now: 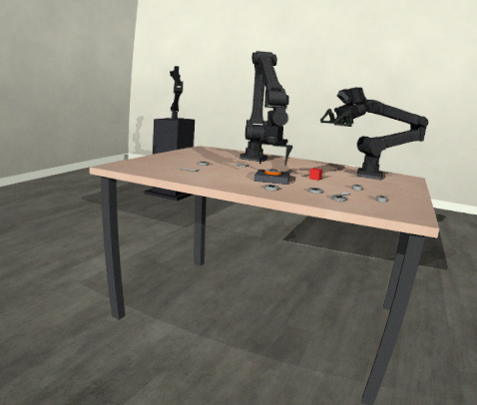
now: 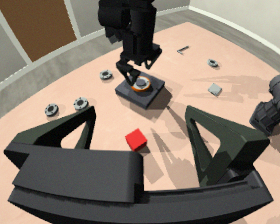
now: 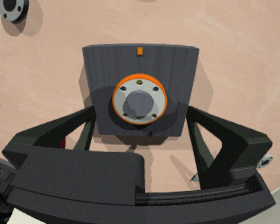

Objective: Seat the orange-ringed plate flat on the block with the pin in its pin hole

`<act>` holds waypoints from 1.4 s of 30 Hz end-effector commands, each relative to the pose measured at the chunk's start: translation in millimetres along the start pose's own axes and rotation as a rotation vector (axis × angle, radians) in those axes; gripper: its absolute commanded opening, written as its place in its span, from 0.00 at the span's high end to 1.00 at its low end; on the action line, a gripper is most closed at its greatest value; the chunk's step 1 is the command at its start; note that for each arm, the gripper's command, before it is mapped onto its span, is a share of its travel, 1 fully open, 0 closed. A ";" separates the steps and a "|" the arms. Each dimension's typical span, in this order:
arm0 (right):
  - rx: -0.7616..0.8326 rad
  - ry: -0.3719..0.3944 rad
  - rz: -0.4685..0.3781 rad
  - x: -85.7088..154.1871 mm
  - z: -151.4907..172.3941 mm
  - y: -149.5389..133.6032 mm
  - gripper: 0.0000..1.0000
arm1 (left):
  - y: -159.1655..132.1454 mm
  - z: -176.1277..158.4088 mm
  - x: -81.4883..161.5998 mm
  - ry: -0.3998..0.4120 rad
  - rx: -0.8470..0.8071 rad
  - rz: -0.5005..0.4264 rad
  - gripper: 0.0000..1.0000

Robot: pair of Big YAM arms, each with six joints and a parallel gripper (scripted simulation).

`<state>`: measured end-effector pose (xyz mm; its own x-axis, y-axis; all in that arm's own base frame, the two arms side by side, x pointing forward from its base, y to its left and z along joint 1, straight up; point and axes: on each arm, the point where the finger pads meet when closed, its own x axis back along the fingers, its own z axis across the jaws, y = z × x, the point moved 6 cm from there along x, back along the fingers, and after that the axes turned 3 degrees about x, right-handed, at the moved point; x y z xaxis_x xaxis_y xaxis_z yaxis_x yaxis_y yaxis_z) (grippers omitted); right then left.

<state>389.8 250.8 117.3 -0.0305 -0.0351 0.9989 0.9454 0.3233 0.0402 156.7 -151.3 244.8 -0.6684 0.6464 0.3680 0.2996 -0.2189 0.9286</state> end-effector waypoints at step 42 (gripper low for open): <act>0.306 0.034 -0.572 35.5 -9.6 -40.2 0.00 | 19.8 -0.9 6.5 -0.001 0.002 -0.039 0.00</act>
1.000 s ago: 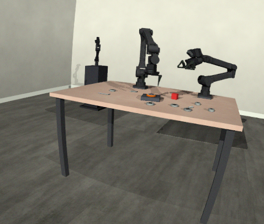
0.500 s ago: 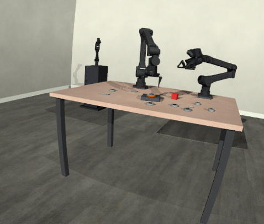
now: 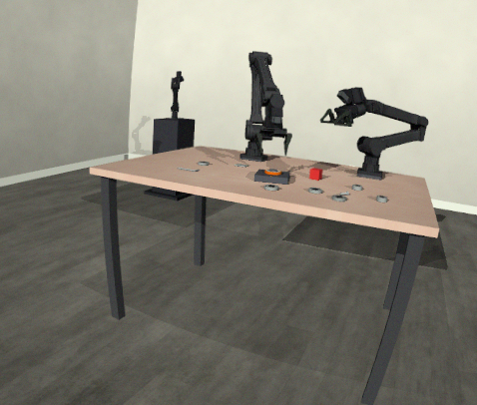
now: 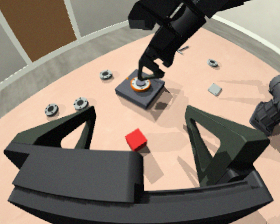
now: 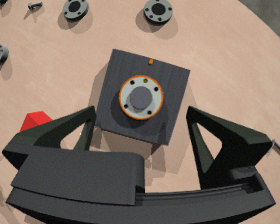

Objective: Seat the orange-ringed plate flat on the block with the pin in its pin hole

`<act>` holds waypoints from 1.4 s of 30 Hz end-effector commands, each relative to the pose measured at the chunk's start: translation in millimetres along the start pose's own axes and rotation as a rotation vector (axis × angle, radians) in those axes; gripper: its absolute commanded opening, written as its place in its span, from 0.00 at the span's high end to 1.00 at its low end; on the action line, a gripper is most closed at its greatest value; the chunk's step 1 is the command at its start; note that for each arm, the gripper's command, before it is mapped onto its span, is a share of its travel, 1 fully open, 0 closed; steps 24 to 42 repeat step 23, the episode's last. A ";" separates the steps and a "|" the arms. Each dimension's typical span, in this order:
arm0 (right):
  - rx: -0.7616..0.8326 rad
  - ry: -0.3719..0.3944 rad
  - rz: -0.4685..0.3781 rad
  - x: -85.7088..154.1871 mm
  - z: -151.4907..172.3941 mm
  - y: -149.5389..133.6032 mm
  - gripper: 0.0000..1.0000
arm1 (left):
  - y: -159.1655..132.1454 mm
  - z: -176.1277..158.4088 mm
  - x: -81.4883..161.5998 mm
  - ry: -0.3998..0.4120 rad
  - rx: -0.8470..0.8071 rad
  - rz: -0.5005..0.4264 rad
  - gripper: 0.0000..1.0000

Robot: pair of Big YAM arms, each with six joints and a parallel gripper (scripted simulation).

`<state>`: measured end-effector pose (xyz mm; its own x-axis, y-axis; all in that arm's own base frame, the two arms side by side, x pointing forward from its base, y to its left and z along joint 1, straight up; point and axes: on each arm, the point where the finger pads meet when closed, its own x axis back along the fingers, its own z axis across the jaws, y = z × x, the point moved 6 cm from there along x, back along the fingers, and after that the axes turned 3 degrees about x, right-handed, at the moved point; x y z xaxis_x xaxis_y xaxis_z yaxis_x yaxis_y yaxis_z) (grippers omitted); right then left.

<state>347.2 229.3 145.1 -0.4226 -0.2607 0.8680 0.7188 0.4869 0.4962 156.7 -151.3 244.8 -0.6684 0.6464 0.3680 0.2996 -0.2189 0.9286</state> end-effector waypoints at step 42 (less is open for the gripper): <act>0.040 0.012 -0.116 0.6 -0.8 10.7 0.00 | 19.8 -0.9 6.5 -0.001 0.002 -0.039 0.00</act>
